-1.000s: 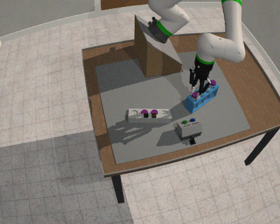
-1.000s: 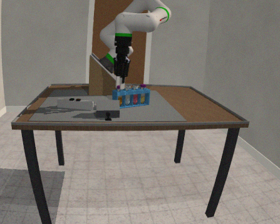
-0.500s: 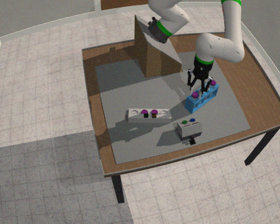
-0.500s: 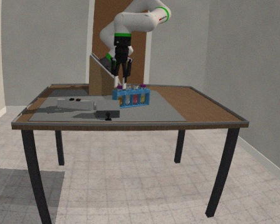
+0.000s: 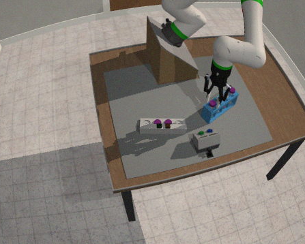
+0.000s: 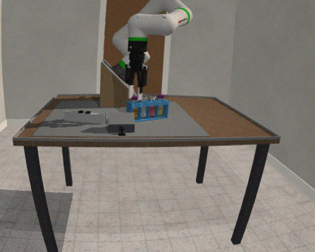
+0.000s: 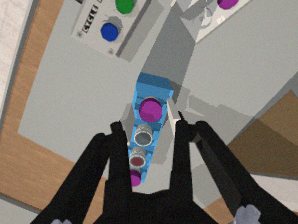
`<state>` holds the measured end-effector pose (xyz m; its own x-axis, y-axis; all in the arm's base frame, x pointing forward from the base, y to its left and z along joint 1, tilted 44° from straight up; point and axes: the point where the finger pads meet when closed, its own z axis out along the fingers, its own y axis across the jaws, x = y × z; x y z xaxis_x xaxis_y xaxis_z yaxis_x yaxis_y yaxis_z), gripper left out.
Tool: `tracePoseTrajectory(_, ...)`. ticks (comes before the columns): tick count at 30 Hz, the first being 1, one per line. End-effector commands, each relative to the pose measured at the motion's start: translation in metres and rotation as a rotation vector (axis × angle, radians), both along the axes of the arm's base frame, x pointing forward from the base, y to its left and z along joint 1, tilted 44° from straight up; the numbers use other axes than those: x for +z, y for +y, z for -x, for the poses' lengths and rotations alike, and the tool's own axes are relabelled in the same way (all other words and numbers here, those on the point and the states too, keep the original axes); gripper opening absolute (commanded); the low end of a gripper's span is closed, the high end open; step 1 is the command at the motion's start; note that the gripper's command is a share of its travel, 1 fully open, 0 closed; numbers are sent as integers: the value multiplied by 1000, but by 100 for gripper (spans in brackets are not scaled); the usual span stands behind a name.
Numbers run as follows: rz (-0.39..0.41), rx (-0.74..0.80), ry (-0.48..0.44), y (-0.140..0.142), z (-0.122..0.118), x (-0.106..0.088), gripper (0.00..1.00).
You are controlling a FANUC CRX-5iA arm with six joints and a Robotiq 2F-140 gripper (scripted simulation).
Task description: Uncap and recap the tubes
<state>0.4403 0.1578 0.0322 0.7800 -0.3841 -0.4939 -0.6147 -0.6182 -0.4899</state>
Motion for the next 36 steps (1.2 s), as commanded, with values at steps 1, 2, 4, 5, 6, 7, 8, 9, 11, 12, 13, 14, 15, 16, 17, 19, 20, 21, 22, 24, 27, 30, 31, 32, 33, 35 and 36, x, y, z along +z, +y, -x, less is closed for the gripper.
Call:
tracePoseTrajectory(1,36,-187,179,0,0,0,35)
tracePoseTrajectory(2,43,-233,223,0,0,0,35)
tracePoseTrajectory(4,55,-302,288,0,0,0,35)
tracePoseTrajectory(5,56,-307,293,0,0,0,35)
tracePoseTrajectory(6,66,-367,350,0,0,0,35)
tracePoseTrajectory(7,66,-367,350,0,0,0,35)
tracePoseTrajectory(8,75,-427,407,0,0,0,35)
tracePoseTrajectory(9,81,-473,450,0,0,0,35)
tracePoseTrajectory(11,93,-540,514,0,0,0,35)
tracePoseTrajectory(12,93,-540,514,0,0,0,35)
tracePoseTrajectory(13,93,-540,514,0,0,0,35)
tracePoseTrajectory(14,105,-607,578,0,0,0,35)
tracePoseTrajectory(15,110,-641,611,0,0,0,35)
tracePoseTrajectory(16,110,-641,611,0,0,0,35)
tracePoseTrajectory(17,110,-641,611,0,0,0,35)
tracePoseTrajectory(19,110,-641,611,0,0,0,35)
tracePoseTrajectory(20,110,-641,611,0,0,0,35)
tracePoseTrajectory(21,110,-641,611,0,0,0,35)
tracePoseTrajectory(22,110,-641,611,0,0,0,0)
tracePoseTrajectory(24,110,-641,611,0,0,0,0)
tracePoseTrajectory(27,110,-641,611,0,0,0,0)
tracePoseTrajectory(30,110,-641,611,0,0,0,0)
tracePoseTrajectory(31,110,-641,611,0,0,0,0)
tracePoseTrajectory(32,110,-641,611,0,0,0,0)
tracePoseTrajectory(33,110,-641,611,0,0,0,0)
tracePoseTrajectory(35,110,-641,611,0,0,0,0)
tracePoseTrajectory(36,110,-641,611,0,0,0,0)
